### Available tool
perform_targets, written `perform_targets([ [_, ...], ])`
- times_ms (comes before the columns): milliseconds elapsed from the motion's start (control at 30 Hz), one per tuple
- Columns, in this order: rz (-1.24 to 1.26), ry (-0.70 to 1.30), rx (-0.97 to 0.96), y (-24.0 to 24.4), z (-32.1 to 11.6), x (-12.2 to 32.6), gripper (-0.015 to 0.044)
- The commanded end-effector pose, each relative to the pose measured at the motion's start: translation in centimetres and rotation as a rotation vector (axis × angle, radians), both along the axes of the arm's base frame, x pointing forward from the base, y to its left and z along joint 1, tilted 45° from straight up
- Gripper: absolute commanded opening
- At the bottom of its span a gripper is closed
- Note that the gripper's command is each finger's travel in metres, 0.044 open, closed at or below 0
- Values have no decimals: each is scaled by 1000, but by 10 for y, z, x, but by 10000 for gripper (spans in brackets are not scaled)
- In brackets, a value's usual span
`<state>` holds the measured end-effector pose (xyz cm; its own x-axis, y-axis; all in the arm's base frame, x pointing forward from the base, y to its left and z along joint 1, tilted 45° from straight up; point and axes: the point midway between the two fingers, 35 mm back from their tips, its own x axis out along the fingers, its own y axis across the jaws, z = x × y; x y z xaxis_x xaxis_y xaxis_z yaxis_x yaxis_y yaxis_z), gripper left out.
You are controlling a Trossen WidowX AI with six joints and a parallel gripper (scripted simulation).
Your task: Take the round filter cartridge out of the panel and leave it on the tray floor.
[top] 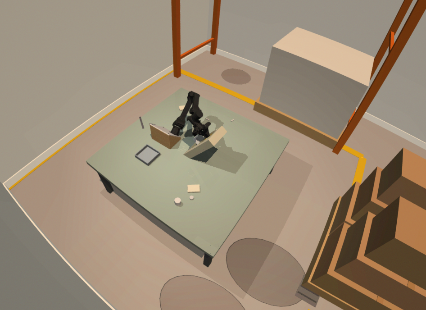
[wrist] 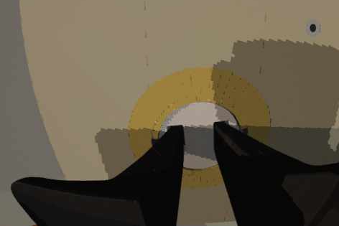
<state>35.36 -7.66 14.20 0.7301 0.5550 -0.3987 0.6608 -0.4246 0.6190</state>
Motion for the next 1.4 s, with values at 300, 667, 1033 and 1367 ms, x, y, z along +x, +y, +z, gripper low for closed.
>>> perform_targets([
  [300,9,12,-16,-30,16,-35,0],
  [667,11,3,-14,-37,26,-55,0],
  [1033,11,3,-13,-18,2,-76,0],
  [1367,11,3,-13,0,-19,-96,0],
])
